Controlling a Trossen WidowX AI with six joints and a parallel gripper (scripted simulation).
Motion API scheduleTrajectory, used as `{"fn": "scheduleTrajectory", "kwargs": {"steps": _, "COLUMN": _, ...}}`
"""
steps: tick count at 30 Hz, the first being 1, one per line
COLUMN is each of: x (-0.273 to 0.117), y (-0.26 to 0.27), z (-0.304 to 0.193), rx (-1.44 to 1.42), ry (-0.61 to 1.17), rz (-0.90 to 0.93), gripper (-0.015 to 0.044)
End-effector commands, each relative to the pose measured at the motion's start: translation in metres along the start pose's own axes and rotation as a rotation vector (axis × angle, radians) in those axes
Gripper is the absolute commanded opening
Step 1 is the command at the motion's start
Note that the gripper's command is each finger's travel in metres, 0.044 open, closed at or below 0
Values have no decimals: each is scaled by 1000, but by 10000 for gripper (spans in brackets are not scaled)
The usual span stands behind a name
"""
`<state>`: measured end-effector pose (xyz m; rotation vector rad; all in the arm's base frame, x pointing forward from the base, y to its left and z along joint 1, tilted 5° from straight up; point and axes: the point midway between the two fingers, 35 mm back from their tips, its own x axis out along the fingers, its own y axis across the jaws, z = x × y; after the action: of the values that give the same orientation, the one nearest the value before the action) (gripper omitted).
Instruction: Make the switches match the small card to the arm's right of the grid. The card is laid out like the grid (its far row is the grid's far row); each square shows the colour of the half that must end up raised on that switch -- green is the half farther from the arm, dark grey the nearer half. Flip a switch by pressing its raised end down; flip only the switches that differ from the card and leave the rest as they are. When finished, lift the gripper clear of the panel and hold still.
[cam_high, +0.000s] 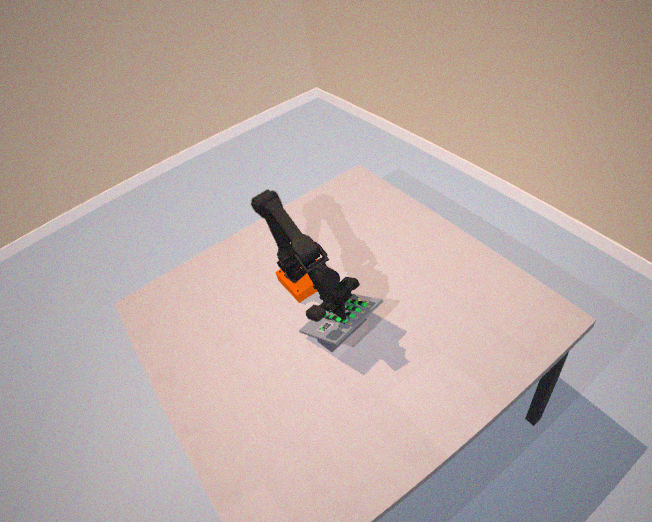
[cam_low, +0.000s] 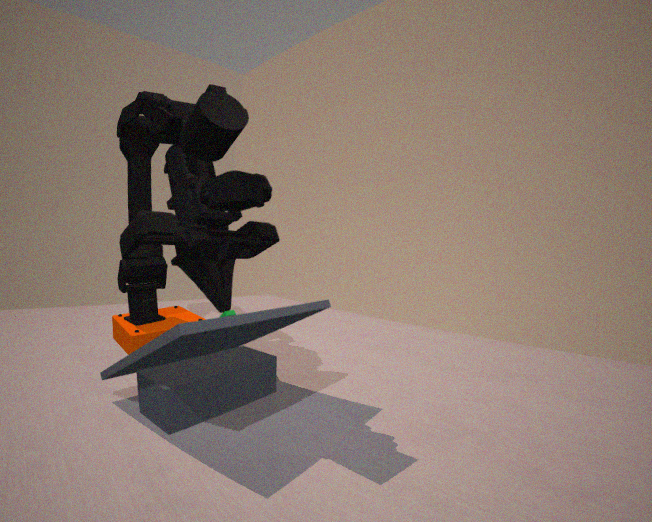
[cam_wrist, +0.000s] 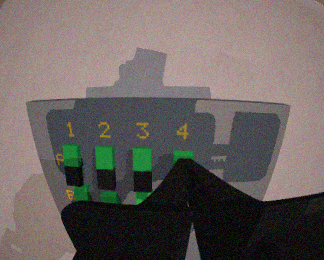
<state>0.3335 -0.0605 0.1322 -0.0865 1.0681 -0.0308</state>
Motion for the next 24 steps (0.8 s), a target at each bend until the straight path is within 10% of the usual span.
{"fn": "scheduleTrajectory", "kwargs": {"steps": 1, "x": 2, "y": 0, "z": -1, "rx": -2, "ry": 4, "rz": 2, "gripper": 0}}
{"fn": "scheduleTrajectory", "kwargs": {"steps": 24, "x": 5, "y": 0, "z": -1, "rx": -2, "ry": 4, "rz": 2, "gripper": 0}}
